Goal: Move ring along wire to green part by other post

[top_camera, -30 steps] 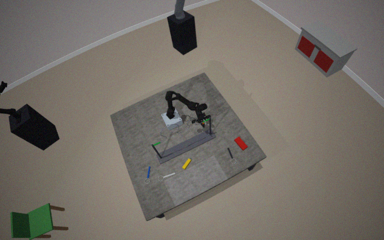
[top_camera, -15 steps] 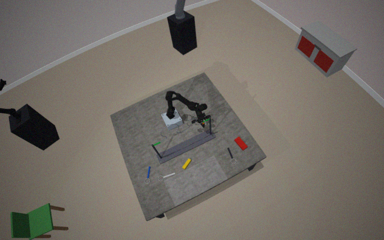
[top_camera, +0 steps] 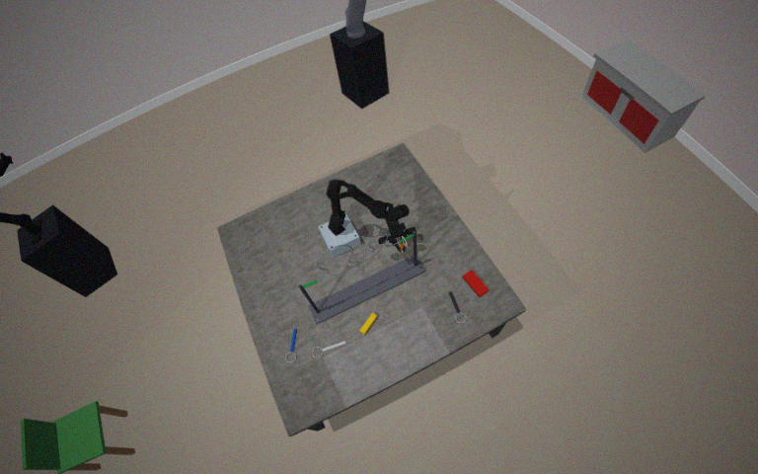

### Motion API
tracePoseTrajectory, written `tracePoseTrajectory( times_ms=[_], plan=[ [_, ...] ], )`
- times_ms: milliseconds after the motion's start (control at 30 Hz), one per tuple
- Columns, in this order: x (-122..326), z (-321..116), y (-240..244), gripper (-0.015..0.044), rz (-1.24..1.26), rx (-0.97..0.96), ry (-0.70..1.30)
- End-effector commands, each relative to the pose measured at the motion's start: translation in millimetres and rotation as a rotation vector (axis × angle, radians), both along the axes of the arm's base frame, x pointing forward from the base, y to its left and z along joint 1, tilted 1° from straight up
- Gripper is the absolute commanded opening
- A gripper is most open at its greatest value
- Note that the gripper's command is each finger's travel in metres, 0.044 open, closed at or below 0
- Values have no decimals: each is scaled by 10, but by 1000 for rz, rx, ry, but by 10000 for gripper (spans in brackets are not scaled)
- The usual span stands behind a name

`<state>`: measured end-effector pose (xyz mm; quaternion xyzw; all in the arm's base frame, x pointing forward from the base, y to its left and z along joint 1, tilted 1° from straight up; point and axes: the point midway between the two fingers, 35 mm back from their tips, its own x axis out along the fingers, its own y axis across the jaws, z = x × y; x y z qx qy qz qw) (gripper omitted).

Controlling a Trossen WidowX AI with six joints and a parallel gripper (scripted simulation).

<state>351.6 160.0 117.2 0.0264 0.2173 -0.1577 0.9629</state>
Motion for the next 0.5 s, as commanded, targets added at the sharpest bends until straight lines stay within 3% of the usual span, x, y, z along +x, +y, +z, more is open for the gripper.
tracePoseTrajectory(
  times_ms=[0, 467],
  plan=[
    [-21, 9, 9, 160, -1, 0, 1],
    [-430, 200, 146, 160, -5, 3, 1]
  ],
)
